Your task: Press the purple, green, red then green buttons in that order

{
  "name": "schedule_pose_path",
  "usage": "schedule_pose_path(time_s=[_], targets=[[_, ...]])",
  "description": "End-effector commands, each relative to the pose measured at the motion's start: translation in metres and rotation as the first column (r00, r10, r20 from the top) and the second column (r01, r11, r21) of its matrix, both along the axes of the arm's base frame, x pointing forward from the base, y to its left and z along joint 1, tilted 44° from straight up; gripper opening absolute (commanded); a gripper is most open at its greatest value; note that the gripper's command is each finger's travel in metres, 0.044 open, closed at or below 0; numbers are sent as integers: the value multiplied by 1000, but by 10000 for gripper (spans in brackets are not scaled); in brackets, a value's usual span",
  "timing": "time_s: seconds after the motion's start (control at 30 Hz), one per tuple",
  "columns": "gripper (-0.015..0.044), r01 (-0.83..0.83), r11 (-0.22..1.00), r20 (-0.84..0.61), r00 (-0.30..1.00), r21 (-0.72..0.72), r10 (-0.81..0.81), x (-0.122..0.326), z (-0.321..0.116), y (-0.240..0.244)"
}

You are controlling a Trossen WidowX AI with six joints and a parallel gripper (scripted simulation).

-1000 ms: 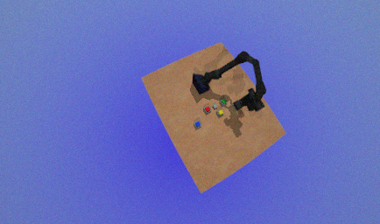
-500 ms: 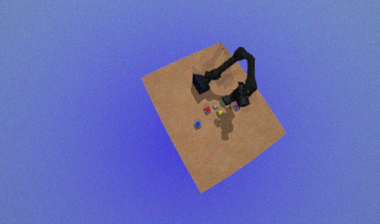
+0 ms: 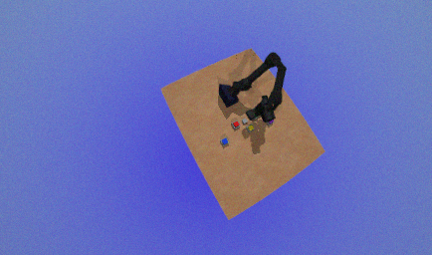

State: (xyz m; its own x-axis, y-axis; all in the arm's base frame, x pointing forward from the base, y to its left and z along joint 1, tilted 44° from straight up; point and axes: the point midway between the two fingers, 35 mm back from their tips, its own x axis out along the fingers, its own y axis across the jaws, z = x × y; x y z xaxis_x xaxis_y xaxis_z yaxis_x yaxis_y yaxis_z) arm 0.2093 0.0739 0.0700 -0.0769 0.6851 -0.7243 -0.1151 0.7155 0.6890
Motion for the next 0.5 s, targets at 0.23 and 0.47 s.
schedule_pose_path(time_s=[0.23,0.47], targets=[[20,6,1000,8,1000,5,-6,0,-11,12],[20,6,1000,8,1000,5,-6,-1,-19,20]])
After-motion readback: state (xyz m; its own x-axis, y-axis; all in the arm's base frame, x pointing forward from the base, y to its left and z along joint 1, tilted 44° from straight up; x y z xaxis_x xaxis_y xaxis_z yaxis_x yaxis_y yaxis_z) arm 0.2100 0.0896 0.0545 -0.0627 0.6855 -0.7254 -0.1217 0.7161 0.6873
